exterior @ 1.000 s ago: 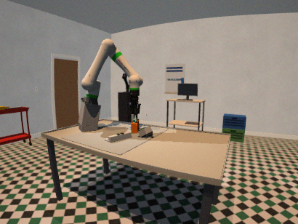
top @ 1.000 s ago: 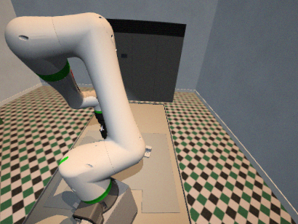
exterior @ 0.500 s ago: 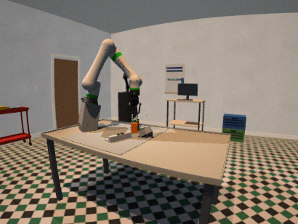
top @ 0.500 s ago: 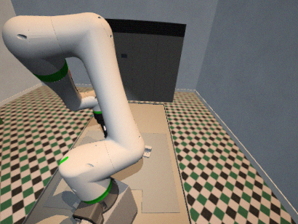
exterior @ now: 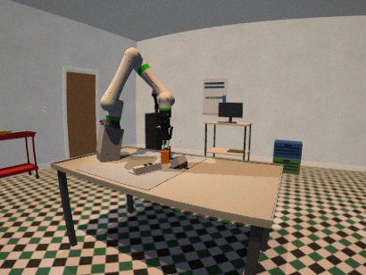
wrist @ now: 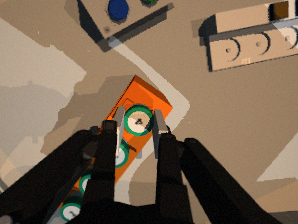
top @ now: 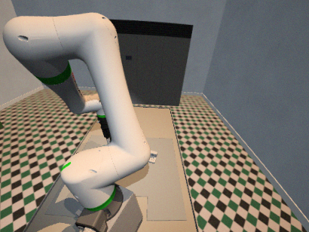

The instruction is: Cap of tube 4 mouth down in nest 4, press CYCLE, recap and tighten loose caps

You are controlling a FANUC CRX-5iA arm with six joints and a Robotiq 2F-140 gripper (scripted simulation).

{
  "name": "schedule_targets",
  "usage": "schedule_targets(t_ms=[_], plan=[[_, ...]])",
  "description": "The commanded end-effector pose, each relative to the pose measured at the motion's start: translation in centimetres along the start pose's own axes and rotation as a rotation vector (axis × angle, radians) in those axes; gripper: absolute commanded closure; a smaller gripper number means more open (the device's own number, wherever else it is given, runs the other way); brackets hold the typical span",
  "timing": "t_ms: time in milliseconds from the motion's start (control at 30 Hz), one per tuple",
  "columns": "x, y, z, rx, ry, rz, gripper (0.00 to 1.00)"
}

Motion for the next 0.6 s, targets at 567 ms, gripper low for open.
schedule_targets(t_ms=[567], plan=[[-0.01, 0.08, -0.1, 0.323, -0.019, -0.009, 0.65]])
Point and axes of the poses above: the point where the finger pads meet when closed, its own x axis out along the fingers, its own y axis across the jaws, z = x × y, the point moved 3 cm from there along -x, back along the fingers, and after that the axes turned 13 degrees about -x, right-handed, at the moved point
